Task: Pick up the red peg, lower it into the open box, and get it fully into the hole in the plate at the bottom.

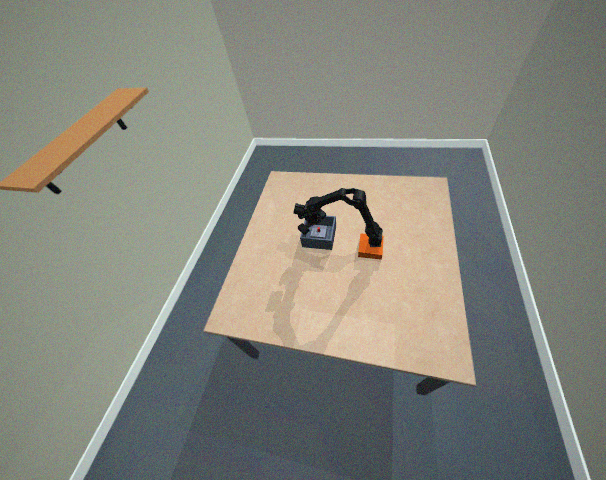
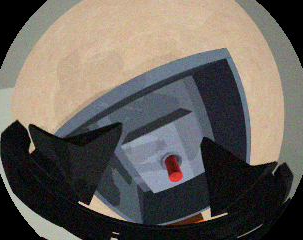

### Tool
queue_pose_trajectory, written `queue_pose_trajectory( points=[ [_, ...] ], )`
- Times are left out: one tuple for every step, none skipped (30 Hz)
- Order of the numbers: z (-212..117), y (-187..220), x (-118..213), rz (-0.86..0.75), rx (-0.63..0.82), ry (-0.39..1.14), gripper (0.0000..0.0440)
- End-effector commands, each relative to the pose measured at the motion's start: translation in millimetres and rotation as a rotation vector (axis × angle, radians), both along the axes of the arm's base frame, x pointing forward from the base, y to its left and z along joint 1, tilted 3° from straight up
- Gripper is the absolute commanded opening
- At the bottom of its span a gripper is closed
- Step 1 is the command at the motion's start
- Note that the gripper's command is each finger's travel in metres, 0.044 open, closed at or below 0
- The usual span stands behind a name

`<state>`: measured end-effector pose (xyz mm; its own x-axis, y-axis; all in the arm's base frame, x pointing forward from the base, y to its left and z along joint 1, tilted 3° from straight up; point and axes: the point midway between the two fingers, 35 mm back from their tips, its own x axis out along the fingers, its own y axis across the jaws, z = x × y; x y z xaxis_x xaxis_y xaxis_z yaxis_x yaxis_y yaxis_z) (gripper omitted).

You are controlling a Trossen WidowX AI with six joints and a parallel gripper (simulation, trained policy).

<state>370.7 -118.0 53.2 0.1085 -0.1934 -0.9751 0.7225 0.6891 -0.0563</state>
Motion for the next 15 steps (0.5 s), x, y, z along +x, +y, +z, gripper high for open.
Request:
queue_pose_trajectory(
  points=[
    [3.3,0.7,15.1,0.015,0.036,-0.007,0.044],
    [5.1,1.0,19.4,0.018,0.045,-0.012,0.044],
    [6.9,1.5,23.4,0.023,0.053,-0.016,0.044],
    [9.5,2.4,28.2,0.026,0.062,-0.026,0.044],
    [12.0,3.2,32.7,0.03,0.068,-0.035,0.044],
    [14.4,4.1,37.4,0.033,0.075,-0.045,0.044],
    [16.9,5.0,42.0,0.037,0.081,-0.055,0.044],
    [19.4,5.9,46.5,0.04,0.087,-0.065,0.044],
    [21.9,6.8,51.1,0.044,0.092,-0.076,0.044],
    [24.3,7.8,55.6,0.048,0.097,-0.087,0.044],
    [26.6,8.9,59.8,0.052,0.101,-0.097,0.044],
    [28.8,10.0,64.0,0.056,0.105,-0.108,0.044],
    [31.1,11.2,68.2,0.061,0.109,-0.119,0.044],
    [31.9,11.5,69.7,0.062,0.11,-0.123,0.044],
    [32.0,11.6,69.8,0.062,0.11,-0.123,0.044]
  ],
)
